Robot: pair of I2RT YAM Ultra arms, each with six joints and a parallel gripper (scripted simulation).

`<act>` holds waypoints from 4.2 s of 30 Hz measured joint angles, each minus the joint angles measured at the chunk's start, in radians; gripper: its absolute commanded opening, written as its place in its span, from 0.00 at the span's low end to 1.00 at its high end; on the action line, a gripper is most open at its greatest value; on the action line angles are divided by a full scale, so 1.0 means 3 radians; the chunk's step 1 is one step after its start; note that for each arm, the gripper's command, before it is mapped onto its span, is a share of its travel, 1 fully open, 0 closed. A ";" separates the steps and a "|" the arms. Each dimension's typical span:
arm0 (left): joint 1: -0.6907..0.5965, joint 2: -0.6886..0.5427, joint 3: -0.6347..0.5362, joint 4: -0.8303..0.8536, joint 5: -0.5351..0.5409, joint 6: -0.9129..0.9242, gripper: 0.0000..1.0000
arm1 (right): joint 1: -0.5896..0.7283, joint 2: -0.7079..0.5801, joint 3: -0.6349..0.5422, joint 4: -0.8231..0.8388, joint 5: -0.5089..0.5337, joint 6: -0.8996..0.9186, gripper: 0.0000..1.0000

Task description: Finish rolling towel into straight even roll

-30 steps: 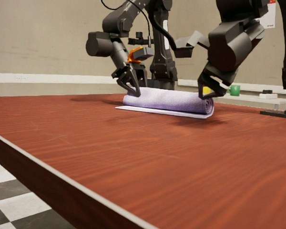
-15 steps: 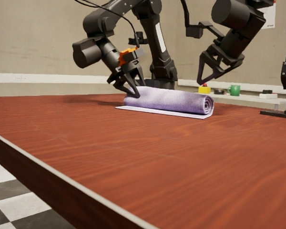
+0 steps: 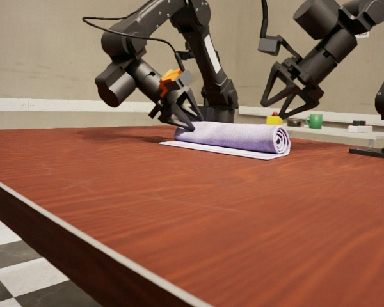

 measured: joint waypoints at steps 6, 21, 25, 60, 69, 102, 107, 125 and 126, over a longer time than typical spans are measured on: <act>-0.0011 -0.0004 -0.0017 0.0165 -0.0144 -0.0020 0.98 | 0.0003 0.0020 0.0001 -0.0015 0.0004 0.0000 0.36; 0.0005 0.0136 -0.0397 0.0696 -0.0148 0.0052 0.98 | 0.0003 0.0022 0.0001 -0.0017 0.0004 0.0000 0.36; 0.0005 0.0290 -0.0553 0.0889 -0.0148 0.0058 0.98 | 0.0003 0.0022 0.0001 -0.0017 0.0003 0.0000 0.36; 0.0005 0.0675 -0.0518 0.1400 -0.0148 0.0061 0.46 | 0.0003 0.0022 0.0001 -0.0017 0.0003 0.0000 0.36; 0.0004 0.0675 -0.0518 0.1403 -0.0146 0.0061 0.41 | 0.0003 0.0022 0.0001 -0.0017 0.0003 0.0000 0.36; 0.0004 0.0675 -0.0518 0.1410 -0.0144 0.0065 0.41 | -0.0121 -0.0080 0.0019 -0.0037 0.0178 0.0062 0.85; 0.0004 0.0675 -0.0518 0.1410 -0.0144 0.0065 0.41 | -0.0292 -0.0277 0.0163 -0.0038 0.0214 0.0103 0.85; 0.0167 0.0874 -0.0234 0.1170 0.0067 0.0056 0.41 | -0.0331 -0.0327 0.0220 -0.0038 0.0238 0.0139 0.85; 0.0177 0.0885 -0.0211 0.1136 0.0093 0.0055 0.41 | -0.0331 -0.0327 0.0221 -0.0038 0.0238 0.0140 0.85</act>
